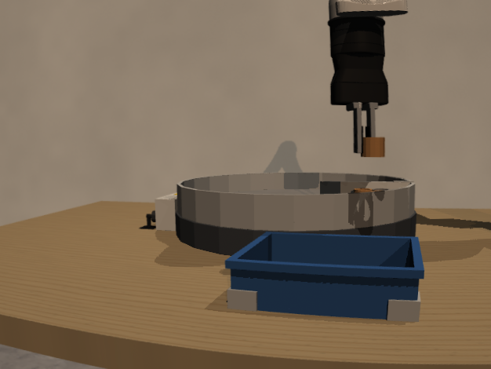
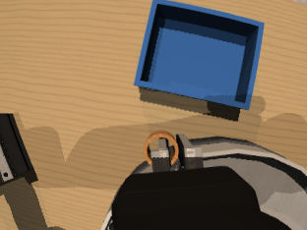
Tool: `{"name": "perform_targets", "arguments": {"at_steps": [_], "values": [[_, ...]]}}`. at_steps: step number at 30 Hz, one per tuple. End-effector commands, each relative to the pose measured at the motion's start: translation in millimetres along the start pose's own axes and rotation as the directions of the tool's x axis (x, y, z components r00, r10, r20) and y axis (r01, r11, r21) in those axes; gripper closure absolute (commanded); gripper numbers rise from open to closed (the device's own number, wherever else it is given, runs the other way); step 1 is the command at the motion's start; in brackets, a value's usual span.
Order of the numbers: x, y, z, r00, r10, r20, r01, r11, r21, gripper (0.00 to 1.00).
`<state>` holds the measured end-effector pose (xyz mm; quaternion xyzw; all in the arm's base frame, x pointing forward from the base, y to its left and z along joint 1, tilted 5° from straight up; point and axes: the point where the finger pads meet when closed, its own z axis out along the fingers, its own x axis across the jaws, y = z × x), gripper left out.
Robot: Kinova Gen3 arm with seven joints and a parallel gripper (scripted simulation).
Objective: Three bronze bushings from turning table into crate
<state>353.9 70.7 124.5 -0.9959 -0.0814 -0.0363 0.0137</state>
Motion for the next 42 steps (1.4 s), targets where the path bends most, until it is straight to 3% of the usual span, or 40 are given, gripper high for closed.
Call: {"name": "perform_targets", "arguments": {"at_steps": [1,6,11,23,28,40,42], "values": [[0.7,-2.8,-0.5,1.000,-0.008,-0.002,0.008,1.000,0.000,1.00],[0.7,-2.8,-0.5,1.000,-0.008,-0.002,0.008,1.000,0.000,1.00],[7.9,-56.3,-0.6,1.000,-0.007,-0.002,0.007,1.000,0.000,1.00],[7.9,-56.3,-0.6,1.000,-0.007,-0.002,0.007,1.000,0.000,1.00],[15.1,-109.9,-0.8,1.000,-0.007,-0.003,0.007,1.000,0.000,1.00],[15.1,-109.9,-0.8,1.000,-0.007,-0.003,0.007,1.000,0.000,1.00],[15.3,-110.0,9.9,1.000,-0.007,-0.003,0.007,1.000,0.000,1.00]]}}
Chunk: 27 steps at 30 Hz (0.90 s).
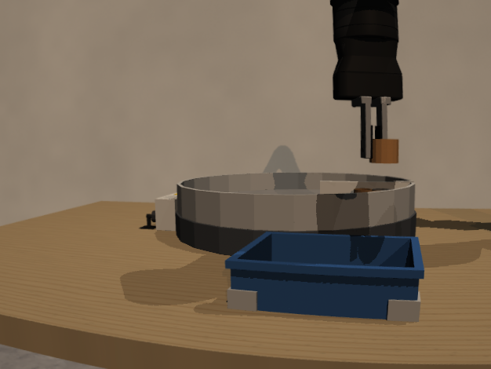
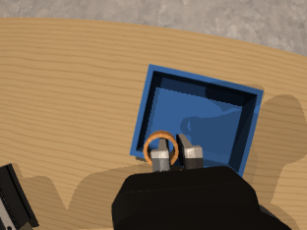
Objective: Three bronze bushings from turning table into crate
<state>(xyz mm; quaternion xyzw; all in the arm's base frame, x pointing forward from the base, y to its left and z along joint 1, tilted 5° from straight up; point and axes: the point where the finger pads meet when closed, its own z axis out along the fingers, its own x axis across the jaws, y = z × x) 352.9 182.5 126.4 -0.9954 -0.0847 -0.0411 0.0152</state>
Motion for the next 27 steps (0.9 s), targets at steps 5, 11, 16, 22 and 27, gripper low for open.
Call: {"name": "perform_targets", "arguments": {"at_steps": [5,11,16,22,27], "values": [[-2.2,0.3,24.6,1.000,-0.001,0.007,0.001,1.000,-0.002,1.00],[-2.2,0.3,24.6,1.000,-0.001,0.007,0.001,1.000,-0.002,1.00],[-2.1,0.1,29.7,1.000,-0.001,0.006,0.001,1.000,-0.002,1.00],[-2.3,-0.2,51.7,1.000,-0.002,0.006,0.002,1.000,-0.001,1.00],[-2.3,-0.2,51.7,1.000,-0.002,0.006,0.002,1.000,-0.001,1.00]]}}
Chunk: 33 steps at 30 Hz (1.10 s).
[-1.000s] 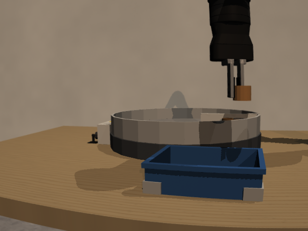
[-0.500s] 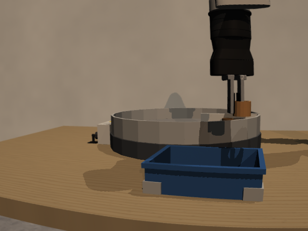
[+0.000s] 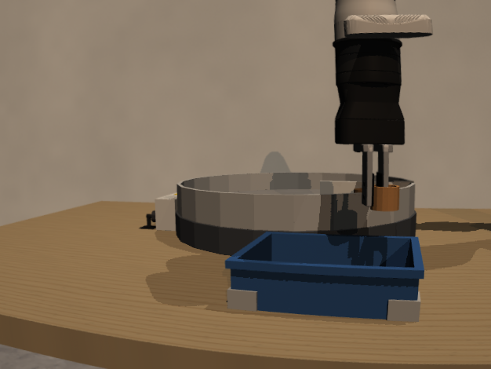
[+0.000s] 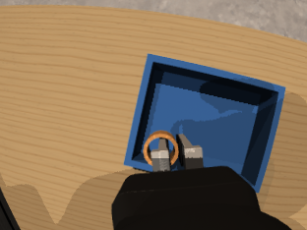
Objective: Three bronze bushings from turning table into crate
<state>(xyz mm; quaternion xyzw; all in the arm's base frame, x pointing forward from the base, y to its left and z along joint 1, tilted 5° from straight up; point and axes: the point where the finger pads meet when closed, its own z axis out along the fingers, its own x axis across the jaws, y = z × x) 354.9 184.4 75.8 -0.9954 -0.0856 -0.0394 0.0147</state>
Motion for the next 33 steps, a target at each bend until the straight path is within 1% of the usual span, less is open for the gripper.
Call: {"name": "perform_targets", "arguments": {"at_steps": [1,5,10,22,27,33], "values": [[-0.4,0.1,1.1,1.000,0.000,0.002,0.000,1.000,-0.001,1.00],[-0.4,0.1,1.1,1.000,0.000,0.002,0.000,1.000,-0.001,1.00],[-0.3,-0.4,28.2,1.000,-0.001,0.001,0.001,1.000,0.000,1.00],[-0.3,-0.4,28.2,1.000,-0.001,0.001,0.001,1.000,0.000,1.00],[-0.2,-0.4,36.5,1.000,-0.001,0.001,0.001,1.000,0.000,1.00],[-0.2,-0.4,36.5,1.000,-0.001,0.001,0.001,1.000,0.000,1.00]]}}
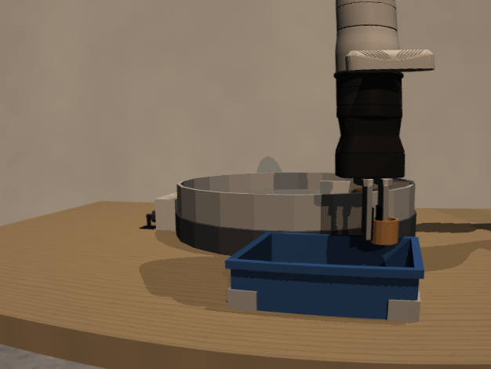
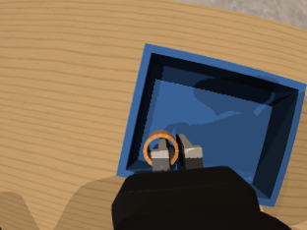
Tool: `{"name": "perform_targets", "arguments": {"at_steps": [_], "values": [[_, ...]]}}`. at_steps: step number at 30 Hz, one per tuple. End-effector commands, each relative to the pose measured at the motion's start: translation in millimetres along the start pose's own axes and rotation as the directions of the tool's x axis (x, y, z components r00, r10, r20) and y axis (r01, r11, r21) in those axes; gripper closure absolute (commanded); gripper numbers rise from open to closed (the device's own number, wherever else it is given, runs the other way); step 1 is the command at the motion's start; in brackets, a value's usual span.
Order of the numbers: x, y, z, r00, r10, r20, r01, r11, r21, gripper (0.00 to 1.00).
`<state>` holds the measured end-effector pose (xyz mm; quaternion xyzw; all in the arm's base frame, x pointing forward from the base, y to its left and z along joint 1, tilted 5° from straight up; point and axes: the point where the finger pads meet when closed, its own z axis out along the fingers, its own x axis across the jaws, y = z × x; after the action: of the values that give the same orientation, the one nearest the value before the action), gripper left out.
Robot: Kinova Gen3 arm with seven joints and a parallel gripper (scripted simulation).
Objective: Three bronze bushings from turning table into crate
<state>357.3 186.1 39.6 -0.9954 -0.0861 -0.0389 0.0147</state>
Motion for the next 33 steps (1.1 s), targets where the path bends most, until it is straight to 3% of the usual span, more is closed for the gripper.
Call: {"name": "perform_targets", "arguments": {"at_steps": [1,33], "values": [[0.1,0.0,0.2,1.000,0.000,0.000,0.000,1.000,0.000,1.00],[-0.1,0.0,17.3,1.000,0.000,0.000,0.000,1.000,0.000,1.00]]}}
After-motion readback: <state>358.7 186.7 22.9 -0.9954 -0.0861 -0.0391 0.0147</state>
